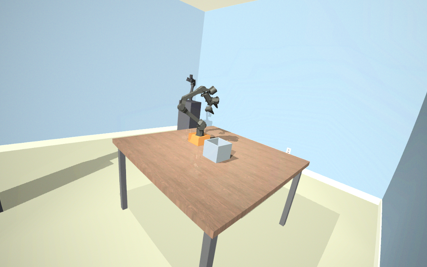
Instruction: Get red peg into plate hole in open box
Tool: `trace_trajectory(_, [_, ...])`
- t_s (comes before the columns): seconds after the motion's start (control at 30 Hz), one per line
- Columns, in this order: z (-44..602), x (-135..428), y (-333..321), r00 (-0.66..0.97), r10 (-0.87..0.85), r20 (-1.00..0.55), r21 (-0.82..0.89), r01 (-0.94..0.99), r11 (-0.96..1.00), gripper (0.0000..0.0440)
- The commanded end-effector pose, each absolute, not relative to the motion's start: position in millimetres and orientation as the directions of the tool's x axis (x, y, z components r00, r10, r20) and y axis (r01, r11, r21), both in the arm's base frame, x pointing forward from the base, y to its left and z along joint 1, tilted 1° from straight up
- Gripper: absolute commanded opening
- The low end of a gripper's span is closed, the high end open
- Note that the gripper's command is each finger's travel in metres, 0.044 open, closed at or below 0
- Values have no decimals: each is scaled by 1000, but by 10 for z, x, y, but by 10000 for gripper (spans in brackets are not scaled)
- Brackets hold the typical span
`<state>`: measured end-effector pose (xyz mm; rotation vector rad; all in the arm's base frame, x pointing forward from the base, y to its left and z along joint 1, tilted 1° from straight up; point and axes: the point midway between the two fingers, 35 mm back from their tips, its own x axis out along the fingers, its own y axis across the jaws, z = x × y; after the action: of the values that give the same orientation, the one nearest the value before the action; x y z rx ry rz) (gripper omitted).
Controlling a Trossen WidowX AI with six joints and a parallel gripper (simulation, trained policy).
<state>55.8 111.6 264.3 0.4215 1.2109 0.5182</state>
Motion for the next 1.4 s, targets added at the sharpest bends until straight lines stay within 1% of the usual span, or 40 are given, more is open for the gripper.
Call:
trace_trajectory(0.0, [2527,655,1137,267,525,-808,544,-7,839,440])
trace_trajectory(0.3, [2320,858,1159,266,412,-872,481,298,825,440])
trace_trajectory(0.7, [2047,1125,1176,230,273,-934,357,631,689,440])
trace_trajectory(1.0, [1810,1281,1178,176,182,-967,250,783,570,440])
trace_trajectory(1.37, [1495,1443,1170,97,79,-992,122,884,452,440])
